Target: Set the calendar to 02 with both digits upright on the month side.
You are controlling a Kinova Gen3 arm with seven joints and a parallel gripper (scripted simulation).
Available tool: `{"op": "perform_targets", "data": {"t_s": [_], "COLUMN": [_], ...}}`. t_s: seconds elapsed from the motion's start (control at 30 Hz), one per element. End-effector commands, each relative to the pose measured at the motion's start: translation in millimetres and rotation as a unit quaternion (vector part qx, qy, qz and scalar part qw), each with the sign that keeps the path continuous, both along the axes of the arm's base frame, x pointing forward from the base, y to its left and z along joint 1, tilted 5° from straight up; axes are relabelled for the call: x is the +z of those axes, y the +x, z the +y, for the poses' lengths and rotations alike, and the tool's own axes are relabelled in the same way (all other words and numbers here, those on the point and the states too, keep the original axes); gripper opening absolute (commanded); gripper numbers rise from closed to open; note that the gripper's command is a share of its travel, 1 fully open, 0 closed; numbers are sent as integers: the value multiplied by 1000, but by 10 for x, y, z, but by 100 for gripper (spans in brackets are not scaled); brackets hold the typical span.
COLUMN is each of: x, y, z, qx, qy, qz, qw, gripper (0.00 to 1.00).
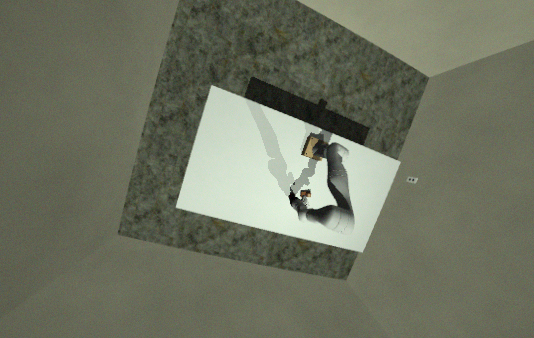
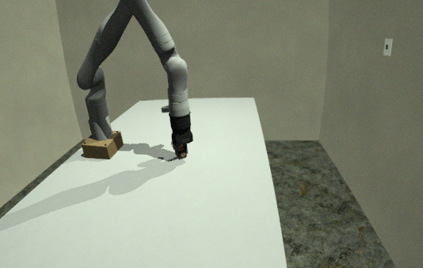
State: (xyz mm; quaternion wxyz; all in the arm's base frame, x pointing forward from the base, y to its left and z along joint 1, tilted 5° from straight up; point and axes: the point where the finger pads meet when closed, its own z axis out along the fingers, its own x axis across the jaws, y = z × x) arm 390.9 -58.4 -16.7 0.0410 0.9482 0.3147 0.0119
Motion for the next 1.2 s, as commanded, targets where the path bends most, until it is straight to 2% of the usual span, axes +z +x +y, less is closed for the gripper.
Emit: {"op": "perform_targets", "data": {"t_s": [0.0,1.17], "x": [3,-32], "y": [5,7], "z": [0,-3], "qx": [0,0], "qy": [0,0], "qz": [-1,-1], "qw": [1000,1000], "gripper": [60,60]}}
